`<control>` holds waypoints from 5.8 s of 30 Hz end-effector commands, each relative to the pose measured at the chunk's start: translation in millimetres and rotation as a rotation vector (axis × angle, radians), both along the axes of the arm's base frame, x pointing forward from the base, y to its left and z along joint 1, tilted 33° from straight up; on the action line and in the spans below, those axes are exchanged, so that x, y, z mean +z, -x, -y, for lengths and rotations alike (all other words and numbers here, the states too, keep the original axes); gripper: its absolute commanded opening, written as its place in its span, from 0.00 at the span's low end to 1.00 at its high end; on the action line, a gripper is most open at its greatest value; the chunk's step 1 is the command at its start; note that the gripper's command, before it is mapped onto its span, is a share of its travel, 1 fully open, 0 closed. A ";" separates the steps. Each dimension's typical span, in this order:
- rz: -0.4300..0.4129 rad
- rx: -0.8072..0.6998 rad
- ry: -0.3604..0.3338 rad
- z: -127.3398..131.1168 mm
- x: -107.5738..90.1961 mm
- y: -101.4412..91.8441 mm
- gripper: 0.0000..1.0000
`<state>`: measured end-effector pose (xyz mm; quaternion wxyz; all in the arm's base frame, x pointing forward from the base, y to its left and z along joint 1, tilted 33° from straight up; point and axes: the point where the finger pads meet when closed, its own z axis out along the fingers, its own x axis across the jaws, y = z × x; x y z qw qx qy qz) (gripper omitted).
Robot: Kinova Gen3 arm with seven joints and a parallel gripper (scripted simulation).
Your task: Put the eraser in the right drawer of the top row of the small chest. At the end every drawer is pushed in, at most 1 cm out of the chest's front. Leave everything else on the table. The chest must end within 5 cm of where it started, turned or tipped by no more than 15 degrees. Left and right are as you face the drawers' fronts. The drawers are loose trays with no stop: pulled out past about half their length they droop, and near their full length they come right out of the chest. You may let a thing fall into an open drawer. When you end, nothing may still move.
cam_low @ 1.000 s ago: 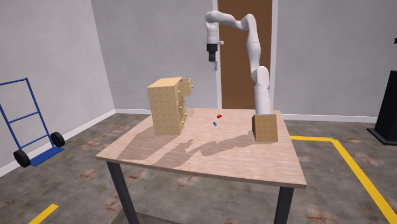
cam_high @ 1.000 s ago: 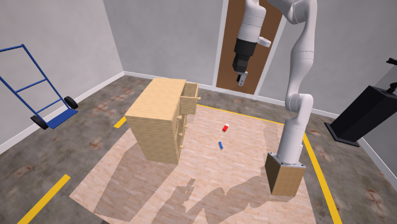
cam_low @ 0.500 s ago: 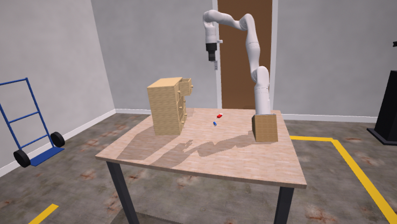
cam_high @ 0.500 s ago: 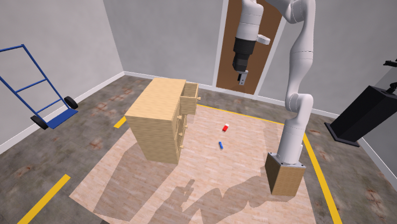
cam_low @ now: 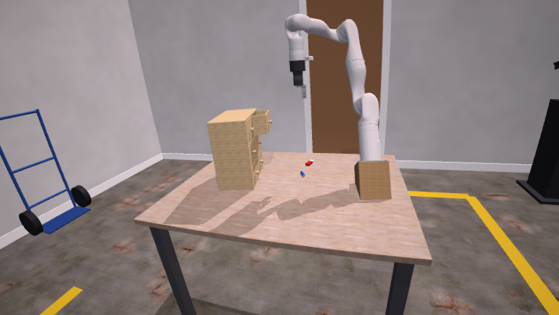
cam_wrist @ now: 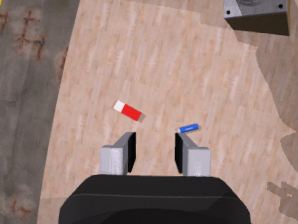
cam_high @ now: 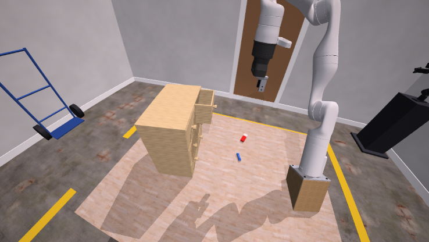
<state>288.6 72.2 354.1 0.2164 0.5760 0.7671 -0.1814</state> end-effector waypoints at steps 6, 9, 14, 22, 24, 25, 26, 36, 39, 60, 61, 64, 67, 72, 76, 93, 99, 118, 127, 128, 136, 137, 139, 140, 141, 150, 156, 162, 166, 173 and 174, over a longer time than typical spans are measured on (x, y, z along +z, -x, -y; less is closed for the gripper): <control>0.001 0.001 -0.001 -0.4 0.2 0.0 0.67; 0.001 0.001 -0.001 -0.4 0.2 0.0 0.67; 0.001 0.001 -0.001 -0.4 0.2 0.0 0.67; 0.003 -0.003 -0.001 0.0 -0.3 -0.5 0.67; 0.003 -0.003 -0.001 0.0 -0.3 -0.5 0.67; 0.005 -0.005 -0.001 0.2 -0.5 -0.7 0.67; 0.007 -0.007 -0.001 0.4 -0.9 -1.0 0.67; 0.057 -0.077 -0.006 7.8 -10.8 -9.5 0.67; 0.086 -0.117 -0.009 12.2 -16.4 -14.2 0.67; 0.360 -0.489 -0.043 61.1 -69.8 -52.5 0.67; 0.380 -0.517 -0.046 65.2 -73.8 -54.8 0.67; 0.443 -0.602 -0.057 78.2 -86.2 -61.3 0.67; 0.507 -0.691 -0.069 91.9 -98.8 -67.0 0.67; 0.613 -0.842 -0.093 115.5 -119.9 -73.9 0.67; 0.654 -0.902 -0.103 125.0 -128.3 -75.6 0.67; 0.911 -1.331 -0.184 186.0 -183.3 -70.0 0.67; 0.981 -1.474 -0.212 202.1 -199.4 -61.8 0.67; 1.079 -1.709 -0.251 223.0 -223.5 -43.1 0.67; 1.087 -1.732 -0.255 224.7 -225.8 -41.0 0.67; 1.088 -1.733 -0.255 224.8 -225.8 -40.9 0.67; 1.088 -1.734 -0.255 224.9 -226.0 -40.8 0.75; 1.088 -1.734 -0.255 224.9 -226.0 -40.8 0.75; 1.088 -1.734 -0.255 224.9 -226.0 -40.8 0.75; 1.088 -1.734 -0.255 224.9 -226.0 -40.8 0.75; 1.088 -1.734 -0.255 224.9 -226.0 -40.8 0.75; 1.088 -1.734 -0.255 224.9 -226.0 -40.8 0.75; 1.088 -1.734 -0.255 225.2 -226.5 -40.9 0.75; 1.088 -1.734 -0.255 227.0 -229.4 -41.3 0.75; 1.089 -1.734 -0.255 230.8 -235.5 -42.2 0.75; 1.089 -1.734 -0.255 240.4 -251.0 -44.4 0.75; 1.089 -1.734 -0.255 241.8 -253.2 -44.7 0.75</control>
